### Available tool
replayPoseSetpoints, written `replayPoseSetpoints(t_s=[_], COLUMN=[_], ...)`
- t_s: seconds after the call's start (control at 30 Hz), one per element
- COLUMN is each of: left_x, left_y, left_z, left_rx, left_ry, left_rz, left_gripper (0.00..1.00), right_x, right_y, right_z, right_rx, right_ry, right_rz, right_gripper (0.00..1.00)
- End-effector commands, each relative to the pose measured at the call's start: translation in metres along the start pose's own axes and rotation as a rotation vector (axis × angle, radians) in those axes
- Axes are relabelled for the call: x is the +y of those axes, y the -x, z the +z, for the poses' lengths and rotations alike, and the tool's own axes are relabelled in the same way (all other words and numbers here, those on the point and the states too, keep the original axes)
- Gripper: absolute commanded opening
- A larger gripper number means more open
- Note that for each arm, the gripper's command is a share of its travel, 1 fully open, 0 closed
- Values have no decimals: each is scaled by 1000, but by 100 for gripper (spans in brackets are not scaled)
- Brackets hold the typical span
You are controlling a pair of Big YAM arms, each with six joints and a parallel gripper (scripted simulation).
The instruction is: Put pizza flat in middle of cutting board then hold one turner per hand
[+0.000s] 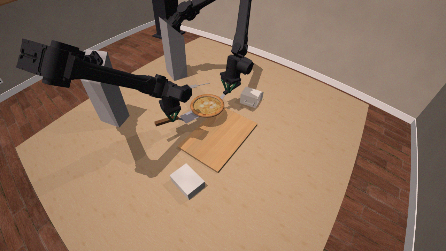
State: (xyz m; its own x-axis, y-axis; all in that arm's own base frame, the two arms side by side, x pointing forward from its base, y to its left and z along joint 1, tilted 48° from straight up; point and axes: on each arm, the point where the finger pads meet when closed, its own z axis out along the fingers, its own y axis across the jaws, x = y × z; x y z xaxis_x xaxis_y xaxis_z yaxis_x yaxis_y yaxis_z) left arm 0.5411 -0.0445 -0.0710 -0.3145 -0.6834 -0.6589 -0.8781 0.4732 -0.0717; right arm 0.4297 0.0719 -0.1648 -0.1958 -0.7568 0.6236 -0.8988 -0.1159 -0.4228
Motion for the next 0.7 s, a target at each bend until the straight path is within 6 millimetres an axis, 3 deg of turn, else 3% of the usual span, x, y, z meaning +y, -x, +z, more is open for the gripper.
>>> replayPoseSetpoints(t_s=[0.0, 0.3, 0.47, 0.5, 0.67], left_x=[-22, -57, -55, -64, -87], left_y=[-19, -19, -20, -22, -25], left_z=[-10, -14, -8, -12, -14], left_rx=[14, 12, 12, 11, 15], left_ry=[-15, -22, -11, -20, -19], left_rz=[28, 25, 25, 26, 26], left_gripper=[6, 6, 6, 6, 6], right_x=[-27, -62, -53, -70, -94], right_y=[-6, -8, -9, -11, -13], right_z=[-4, -6, -2, -5, -6], right_rx=[-9, -12, -8, -10, -8], right_ry=[-5, -11, -2, -9, -8], right_rz=[0, 9, -6, 8, 5], right_gripper=[6, 6, 6, 6, 6])
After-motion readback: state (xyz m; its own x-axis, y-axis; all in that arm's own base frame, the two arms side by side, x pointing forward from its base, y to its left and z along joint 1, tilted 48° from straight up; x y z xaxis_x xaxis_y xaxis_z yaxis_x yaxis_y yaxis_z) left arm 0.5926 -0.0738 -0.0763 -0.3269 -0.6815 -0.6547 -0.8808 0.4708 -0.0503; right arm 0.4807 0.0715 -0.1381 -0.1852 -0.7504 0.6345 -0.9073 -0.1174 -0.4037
